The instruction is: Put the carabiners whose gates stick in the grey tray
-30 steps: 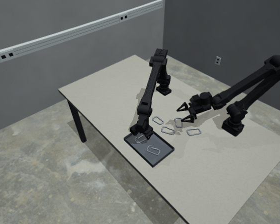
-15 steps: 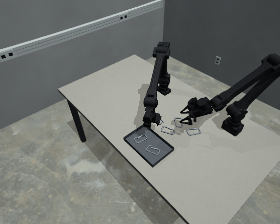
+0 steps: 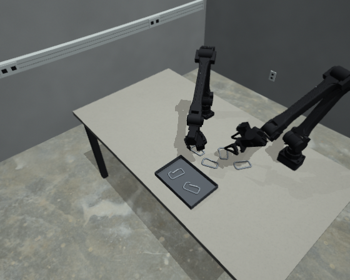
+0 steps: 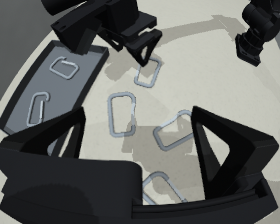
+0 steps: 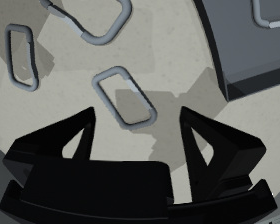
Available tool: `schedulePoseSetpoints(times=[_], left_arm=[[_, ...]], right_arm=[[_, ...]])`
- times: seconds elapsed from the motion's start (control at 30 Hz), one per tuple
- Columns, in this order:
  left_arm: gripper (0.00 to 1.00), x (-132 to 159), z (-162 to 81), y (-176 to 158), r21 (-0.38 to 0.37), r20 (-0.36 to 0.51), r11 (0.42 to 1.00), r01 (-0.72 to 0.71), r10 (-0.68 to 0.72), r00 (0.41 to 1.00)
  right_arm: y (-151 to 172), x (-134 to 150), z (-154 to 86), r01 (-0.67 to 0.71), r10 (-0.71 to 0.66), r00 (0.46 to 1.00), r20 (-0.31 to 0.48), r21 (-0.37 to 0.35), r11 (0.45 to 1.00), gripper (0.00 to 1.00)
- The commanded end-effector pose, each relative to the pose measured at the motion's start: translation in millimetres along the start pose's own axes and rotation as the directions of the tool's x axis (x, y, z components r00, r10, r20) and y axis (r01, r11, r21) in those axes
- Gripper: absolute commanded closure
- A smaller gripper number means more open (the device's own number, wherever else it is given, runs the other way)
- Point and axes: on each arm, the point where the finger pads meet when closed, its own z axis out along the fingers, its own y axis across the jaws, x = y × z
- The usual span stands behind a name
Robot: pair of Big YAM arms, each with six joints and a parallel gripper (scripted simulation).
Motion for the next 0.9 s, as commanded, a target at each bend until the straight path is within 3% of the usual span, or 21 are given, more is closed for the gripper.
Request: schedulePoseSetpoints(times=[0.0, 0.23, 0.4, 0.57, 0.87], left_arm=[[0.0, -33.0, -6.6, 20.4, 0.019, 0.033, 0.994, -0.105, 0.104, 0.994], [0.0, -41.0, -11.4, 9.0, 0.112, 0.079, 0.99, -0.083, 0.074, 0.994], [0.0, -43.0, -11.3, 10.7, 0.106, 0.086, 0.99, -0.091, 0.082, 0.993], [0.0, -43.0, -11.3, 10.7, 0.106, 0.086, 0.99, -0.091, 0.082, 0.993], [0.0, -33.9, -12.0, 3.7, 0.111, 0.079, 0.991, -0.082, 0.073, 0.994]], right_arm=[[9.8, 2.6, 3.6, 0.245, -0.247, 0.967, 0.053, 0.048, 0.968, 0.21], [19.8, 26.3, 28.5, 0.431, -0.439, 0.897, 0.047, 0.13, 0.893, 0.21], [21.9, 30.0, 39.9, 0.449, -0.457, 0.889, 0.031, 0.129, 0.884, 0.21], [16.1, 23.6, 30.1, 0.419, -0.431, 0.901, 0.053, 0.154, 0.895, 0.21], [14.6, 21.7, 48.0, 0.422, -0.43, 0.902, 0.037, 0.134, 0.897, 0.21]])
